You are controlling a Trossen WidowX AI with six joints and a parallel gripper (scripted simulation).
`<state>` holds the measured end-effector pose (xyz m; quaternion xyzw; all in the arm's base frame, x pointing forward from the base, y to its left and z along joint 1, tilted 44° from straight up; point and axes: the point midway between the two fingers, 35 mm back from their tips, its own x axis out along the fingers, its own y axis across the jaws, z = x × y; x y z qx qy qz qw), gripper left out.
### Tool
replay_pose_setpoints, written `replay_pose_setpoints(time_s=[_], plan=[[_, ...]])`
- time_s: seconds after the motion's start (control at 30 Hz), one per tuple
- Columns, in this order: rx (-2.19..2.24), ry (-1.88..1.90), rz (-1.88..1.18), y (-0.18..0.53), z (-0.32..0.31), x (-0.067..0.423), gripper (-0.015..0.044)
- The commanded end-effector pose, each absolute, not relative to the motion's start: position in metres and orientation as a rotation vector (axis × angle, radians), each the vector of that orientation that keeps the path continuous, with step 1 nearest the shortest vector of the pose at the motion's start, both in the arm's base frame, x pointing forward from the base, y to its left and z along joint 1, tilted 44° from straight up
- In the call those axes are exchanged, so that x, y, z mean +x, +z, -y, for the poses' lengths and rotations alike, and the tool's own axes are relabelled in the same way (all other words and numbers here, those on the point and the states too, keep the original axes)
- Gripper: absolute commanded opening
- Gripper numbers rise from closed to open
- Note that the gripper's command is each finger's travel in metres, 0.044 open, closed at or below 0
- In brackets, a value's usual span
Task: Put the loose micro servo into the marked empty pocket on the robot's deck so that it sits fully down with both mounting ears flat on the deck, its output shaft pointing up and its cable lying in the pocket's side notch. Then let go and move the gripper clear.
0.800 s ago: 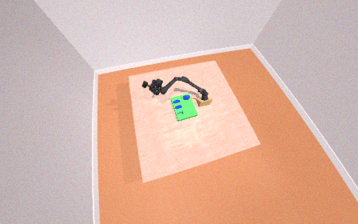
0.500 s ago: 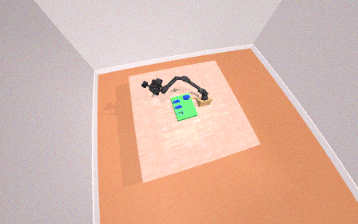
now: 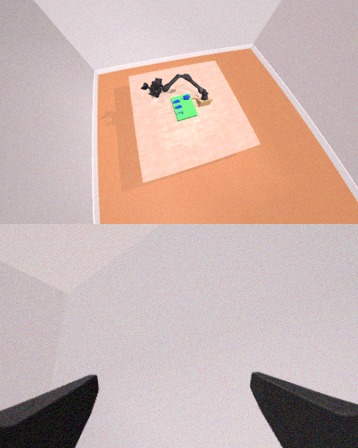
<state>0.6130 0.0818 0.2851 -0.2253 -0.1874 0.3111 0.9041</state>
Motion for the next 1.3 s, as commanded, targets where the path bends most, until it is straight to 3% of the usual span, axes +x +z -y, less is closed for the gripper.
replay_pose_setpoints(time_s=[0.0,0.63,1.27], plan=[[-0.493,0.615,0.327,0.273,-0.084,0.615,0.044],[-0.695,0.546,0.036,0.224,-0.094,0.6,0.044],[-0.975,0.586,-0.289,0.168,-0.094,0.552,0.044]])
